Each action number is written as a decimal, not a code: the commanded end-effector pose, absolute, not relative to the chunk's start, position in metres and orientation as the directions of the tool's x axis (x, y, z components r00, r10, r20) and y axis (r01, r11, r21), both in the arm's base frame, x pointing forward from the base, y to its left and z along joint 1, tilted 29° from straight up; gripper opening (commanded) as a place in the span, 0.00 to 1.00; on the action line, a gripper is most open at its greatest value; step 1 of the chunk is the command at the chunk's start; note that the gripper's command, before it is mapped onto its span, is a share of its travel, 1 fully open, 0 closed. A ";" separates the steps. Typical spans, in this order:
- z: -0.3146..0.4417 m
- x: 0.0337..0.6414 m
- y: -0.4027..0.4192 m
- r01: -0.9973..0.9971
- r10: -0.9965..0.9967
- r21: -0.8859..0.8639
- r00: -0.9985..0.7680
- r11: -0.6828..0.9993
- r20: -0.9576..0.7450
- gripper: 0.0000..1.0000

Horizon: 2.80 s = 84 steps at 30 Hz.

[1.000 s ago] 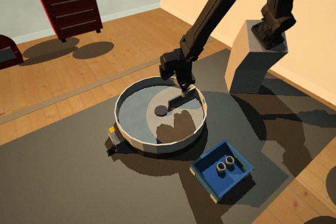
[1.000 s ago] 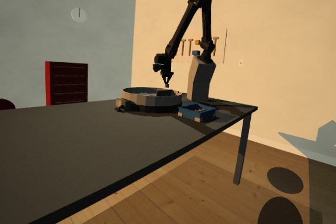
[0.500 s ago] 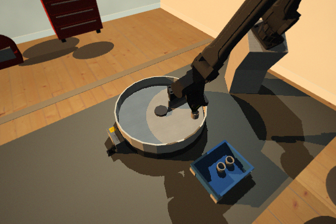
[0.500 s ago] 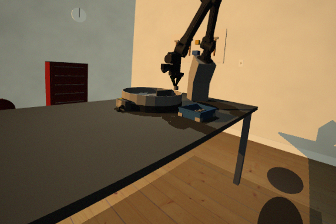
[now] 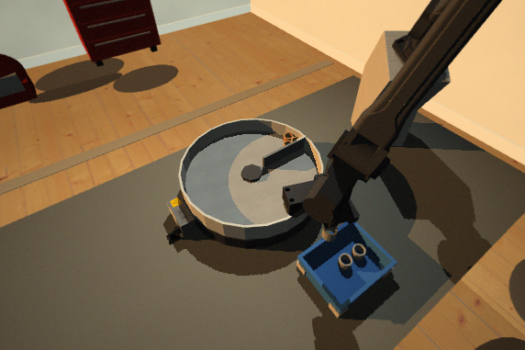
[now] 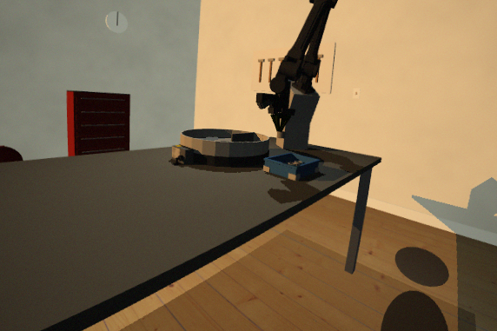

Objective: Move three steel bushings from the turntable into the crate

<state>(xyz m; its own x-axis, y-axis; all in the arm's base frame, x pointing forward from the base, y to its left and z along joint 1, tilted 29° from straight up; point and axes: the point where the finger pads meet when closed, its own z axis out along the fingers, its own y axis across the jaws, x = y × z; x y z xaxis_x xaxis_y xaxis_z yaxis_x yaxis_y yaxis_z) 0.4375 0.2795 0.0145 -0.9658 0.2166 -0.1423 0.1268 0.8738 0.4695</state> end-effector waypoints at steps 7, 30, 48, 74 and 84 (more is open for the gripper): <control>0.040 0.450 0.326 0.174 0.260 0.475 -0.958 0.862 -0.119 0.00; 0.047 0.456 0.325 0.179 0.272 0.484 -0.954 0.857 -0.129 0.00; 0.047 0.456 0.325 0.179 0.272 0.484 -0.954 0.857 -0.129 0.00; -0.027 0.473 0.360 0.179 0.273 0.487 -0.953 0.855 -0.130 0.00; -0.009 0.473 0.356 0.173 0.277 0.498 -0.950 0.850 -0.144 0.00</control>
